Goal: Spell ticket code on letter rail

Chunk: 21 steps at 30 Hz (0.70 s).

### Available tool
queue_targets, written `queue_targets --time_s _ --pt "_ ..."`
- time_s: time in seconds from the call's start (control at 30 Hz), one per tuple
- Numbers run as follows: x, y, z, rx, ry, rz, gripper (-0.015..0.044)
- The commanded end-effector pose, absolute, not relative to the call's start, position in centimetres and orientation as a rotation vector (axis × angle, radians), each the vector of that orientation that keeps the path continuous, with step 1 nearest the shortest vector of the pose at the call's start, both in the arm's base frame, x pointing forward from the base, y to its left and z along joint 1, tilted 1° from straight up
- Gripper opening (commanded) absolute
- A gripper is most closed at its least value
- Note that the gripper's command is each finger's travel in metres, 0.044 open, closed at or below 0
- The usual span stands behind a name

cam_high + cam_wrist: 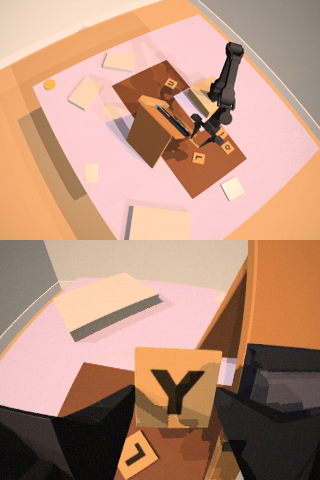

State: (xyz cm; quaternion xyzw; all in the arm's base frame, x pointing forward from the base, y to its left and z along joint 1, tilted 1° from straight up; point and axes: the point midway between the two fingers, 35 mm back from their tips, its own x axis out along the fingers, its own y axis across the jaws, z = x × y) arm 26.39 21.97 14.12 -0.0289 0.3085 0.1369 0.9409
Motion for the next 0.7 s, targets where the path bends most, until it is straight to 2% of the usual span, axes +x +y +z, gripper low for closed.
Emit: queue_targets --time_s 0.0,0.67 --pt "26.48 21.74 14.07 -0.061 0.629 0.282 0.0000" --pt "26.77 20.77 14.06 -0.062 0.629 0.281 0.0000"
